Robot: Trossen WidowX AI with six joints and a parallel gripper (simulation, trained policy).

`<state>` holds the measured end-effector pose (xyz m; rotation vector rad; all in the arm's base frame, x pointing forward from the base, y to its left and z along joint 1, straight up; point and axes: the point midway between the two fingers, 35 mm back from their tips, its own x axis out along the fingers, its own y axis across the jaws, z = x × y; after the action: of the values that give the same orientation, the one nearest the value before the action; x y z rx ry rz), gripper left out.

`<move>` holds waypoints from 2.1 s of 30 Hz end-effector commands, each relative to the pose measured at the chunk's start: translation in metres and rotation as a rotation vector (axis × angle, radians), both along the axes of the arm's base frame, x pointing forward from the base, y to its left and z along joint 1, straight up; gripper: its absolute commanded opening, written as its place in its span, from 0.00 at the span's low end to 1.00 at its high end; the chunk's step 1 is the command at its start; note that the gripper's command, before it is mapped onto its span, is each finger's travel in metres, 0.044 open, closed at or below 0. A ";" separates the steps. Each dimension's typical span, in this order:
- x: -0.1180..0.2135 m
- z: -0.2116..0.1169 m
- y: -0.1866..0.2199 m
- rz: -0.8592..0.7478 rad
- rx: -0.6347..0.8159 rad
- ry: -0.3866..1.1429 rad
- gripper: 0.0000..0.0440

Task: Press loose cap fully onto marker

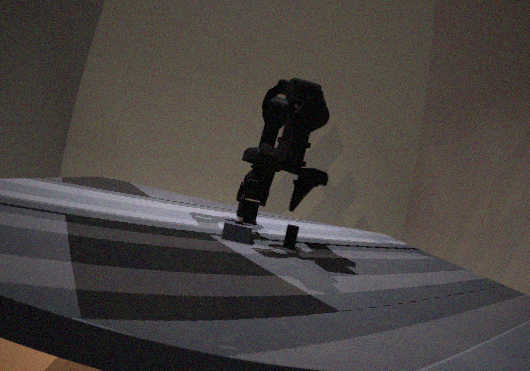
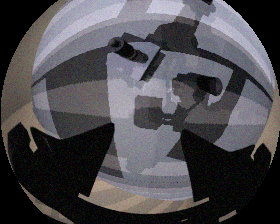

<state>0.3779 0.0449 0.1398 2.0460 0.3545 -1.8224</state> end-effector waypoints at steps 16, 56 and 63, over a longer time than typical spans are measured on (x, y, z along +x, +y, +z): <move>-0.038 -0.012 0.040 0.047 0.055 0.144 0.78; -0.084 -0.074 0.057 0.169 0.031 0.321 0.65; -0.085 -0.079 0.057 0.189 0.015 0.309 0.47</move>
<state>0.2923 0.1018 0.0613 1.6731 0.6256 -2.0356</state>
